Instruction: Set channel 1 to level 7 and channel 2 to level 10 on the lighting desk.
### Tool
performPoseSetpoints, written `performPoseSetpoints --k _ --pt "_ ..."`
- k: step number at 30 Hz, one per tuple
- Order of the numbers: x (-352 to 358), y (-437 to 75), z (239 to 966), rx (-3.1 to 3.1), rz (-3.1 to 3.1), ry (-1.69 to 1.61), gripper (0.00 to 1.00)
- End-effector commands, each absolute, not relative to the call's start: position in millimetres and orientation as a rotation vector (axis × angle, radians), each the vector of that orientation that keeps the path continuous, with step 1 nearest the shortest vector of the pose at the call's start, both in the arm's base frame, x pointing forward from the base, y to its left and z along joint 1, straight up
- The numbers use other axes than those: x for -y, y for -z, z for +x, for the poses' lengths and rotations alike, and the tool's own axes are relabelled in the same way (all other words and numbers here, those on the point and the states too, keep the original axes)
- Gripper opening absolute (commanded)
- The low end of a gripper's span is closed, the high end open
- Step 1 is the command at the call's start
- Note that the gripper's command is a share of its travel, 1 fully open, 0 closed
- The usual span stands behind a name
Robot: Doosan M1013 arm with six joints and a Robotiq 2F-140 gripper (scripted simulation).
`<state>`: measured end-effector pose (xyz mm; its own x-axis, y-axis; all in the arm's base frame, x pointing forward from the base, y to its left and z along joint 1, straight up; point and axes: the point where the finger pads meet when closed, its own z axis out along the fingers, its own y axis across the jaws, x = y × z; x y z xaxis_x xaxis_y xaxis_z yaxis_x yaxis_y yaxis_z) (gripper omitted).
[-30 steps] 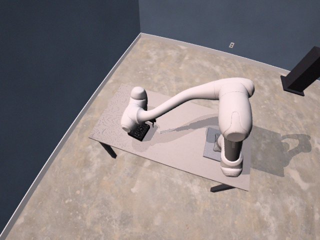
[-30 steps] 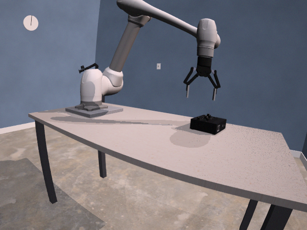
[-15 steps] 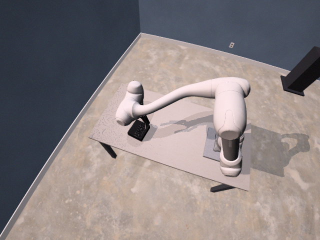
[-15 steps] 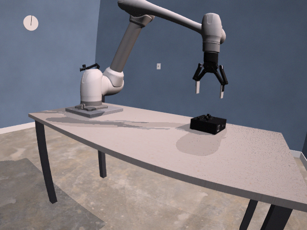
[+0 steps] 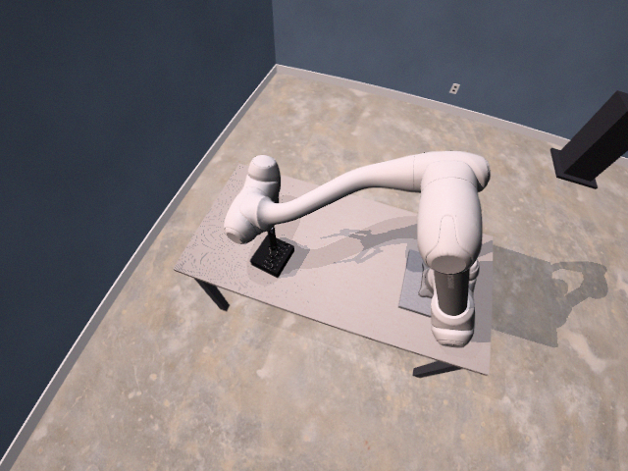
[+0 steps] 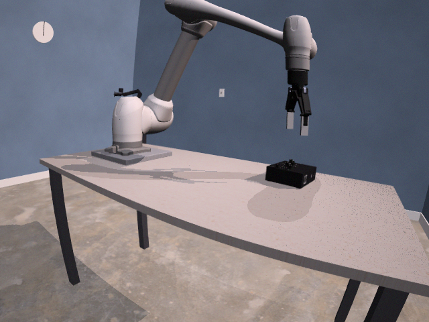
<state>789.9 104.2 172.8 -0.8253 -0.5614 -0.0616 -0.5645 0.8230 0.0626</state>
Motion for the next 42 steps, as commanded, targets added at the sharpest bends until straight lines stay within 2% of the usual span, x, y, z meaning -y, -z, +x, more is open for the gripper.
performPoseSetpoints --k 1,8,17,28,42 --pt "-104.2 -173.2 790.2 -3.077 -0.500 -0.072 1.00" --pt "-104.2 -173.2 790.2 -3.139 0.012 -0.012 1.00" --pt "-105.7 -171.9 789.4 -3.140 -0.058 -0.007 1.00" --pt "-117.8 -161.7 782.6 -3.050 -0.745 -0.005 1.00" --pt "-153.0 -131.1 759.6 -2.553 -1.842 0.027 1.00"
